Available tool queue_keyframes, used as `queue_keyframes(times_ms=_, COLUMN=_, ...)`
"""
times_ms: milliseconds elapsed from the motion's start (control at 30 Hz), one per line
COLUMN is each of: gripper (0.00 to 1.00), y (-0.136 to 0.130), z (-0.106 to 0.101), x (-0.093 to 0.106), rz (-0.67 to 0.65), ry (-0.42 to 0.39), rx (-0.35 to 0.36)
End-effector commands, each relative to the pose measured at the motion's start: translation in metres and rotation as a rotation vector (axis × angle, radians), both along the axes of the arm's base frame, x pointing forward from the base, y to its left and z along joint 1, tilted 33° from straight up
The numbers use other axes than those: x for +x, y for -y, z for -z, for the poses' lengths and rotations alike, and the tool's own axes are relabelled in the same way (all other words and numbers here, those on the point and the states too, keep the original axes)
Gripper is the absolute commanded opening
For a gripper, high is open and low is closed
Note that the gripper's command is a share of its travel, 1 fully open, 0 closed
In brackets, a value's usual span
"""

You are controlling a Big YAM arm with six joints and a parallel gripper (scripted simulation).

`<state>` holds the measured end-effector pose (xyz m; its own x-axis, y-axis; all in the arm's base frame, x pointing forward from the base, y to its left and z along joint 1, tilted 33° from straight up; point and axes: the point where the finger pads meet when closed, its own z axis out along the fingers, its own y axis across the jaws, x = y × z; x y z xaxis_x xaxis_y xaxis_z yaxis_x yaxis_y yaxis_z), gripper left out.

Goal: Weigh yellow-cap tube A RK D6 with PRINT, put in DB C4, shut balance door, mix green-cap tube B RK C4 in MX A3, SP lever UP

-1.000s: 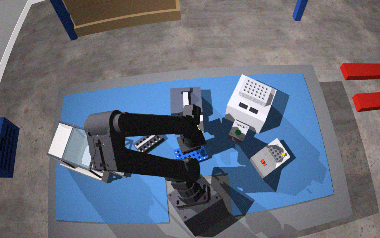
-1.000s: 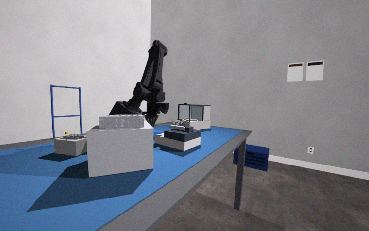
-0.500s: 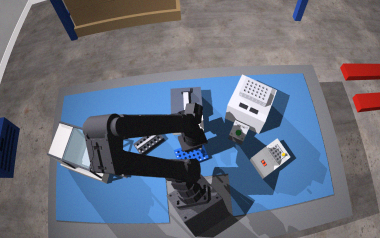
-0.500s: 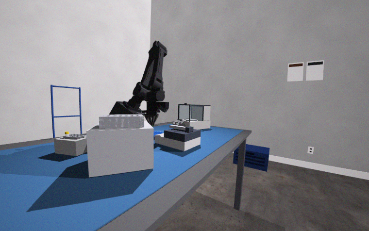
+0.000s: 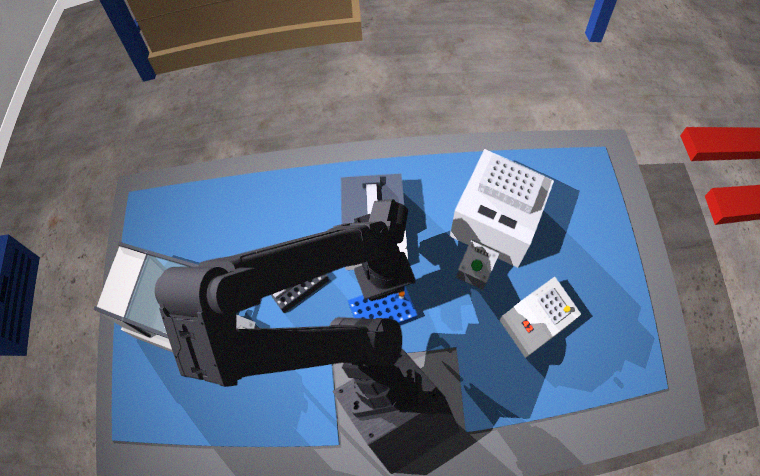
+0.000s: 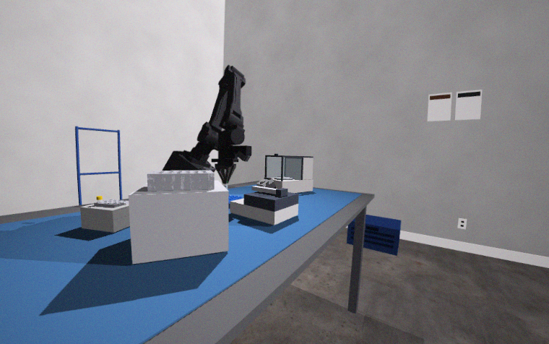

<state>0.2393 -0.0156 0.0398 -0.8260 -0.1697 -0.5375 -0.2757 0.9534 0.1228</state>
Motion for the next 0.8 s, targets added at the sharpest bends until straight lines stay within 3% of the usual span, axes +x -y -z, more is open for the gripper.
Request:
queue_keyframes(times_ms=0, gripper=0.09, y=0.007, z=-0.018, x=0.007, rz=-0.008, ry=0.029, rx=-0.018)
queue_keyframes(times_ms=200, gripper=0.09, y=0.001, z=-0.005, x=-0.004, rz=-0.016, ry=-0.011, rx=-0.004)
queue_keyframes(times_ms=767, gripper=0.09, y=0.003, z=-0.009, x=0.001, rz=-0.010, ry=0.009, rx=-0.009)
